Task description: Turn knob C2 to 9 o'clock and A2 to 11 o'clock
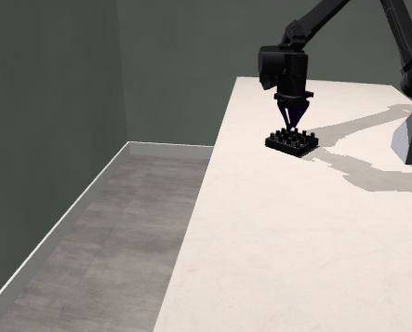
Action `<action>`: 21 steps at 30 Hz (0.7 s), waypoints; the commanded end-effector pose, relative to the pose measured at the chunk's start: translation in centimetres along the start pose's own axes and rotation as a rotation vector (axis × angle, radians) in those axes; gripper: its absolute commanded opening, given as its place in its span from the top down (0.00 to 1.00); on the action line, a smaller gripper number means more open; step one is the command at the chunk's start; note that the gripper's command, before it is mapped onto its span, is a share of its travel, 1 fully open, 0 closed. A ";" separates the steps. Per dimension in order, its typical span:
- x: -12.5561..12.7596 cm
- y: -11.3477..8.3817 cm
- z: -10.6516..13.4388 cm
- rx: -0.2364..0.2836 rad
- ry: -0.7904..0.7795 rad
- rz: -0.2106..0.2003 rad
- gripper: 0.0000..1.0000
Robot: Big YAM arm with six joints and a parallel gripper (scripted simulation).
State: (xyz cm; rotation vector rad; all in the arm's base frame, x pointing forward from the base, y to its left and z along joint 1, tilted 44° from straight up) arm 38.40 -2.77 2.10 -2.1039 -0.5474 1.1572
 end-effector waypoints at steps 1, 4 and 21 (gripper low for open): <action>0.1 0.4 -0.2 -0.004 0.002 0.001 0.82; 0.1 0.4 -0.2 -0.004 0.002 0.001 0.82; 0.4 -0.2 0.3 -0.016 0.013 -0.010 0.82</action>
Point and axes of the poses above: the point where the finger pads meet when closed, its own y axis out along the fingers, its own x axis across the jaws, z = x × y, the point moved 3 cm from there along -y, back along the fingers, and after that the axes turned 7 degrees about -y, right-handed, at the moved point
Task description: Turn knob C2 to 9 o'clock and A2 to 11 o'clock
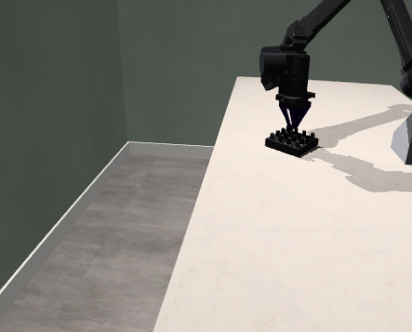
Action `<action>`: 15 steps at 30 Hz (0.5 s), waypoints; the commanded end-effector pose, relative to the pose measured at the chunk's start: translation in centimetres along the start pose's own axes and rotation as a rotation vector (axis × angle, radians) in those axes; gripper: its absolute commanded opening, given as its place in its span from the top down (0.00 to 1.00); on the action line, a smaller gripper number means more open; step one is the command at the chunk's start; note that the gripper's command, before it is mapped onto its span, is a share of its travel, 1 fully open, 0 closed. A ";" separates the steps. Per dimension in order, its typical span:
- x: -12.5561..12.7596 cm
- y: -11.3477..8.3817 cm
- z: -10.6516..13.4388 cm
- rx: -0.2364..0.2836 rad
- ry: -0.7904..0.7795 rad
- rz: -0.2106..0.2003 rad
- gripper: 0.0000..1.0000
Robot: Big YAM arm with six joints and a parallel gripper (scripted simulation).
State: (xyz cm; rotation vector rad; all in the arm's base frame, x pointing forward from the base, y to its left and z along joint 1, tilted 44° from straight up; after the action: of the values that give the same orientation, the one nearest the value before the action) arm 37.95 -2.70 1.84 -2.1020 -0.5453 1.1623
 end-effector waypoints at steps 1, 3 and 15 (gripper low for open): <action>0.4 -0.3 -0.2 -0.017 0.015 -0.011 0.82; 0.5 -0.4 -0.4 -0.019 0.017 -0.013 0.82; 0.5 -0.4 -0.4 -0.019 0.017 -0.013 0.82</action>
State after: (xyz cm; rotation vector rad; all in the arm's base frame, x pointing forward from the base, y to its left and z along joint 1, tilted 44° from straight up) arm 37.94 -2.69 1.84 -2.1019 -0.5454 1.1626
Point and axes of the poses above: the point where the finger pads meet when closed, its own y axis out along the fingers, its own x axis across the jaws, z = x × y, the point moved 3 cm from there along -y, back along the fingers, and after that the axes turned 7 degrees about -y, right-handed, at the moved point
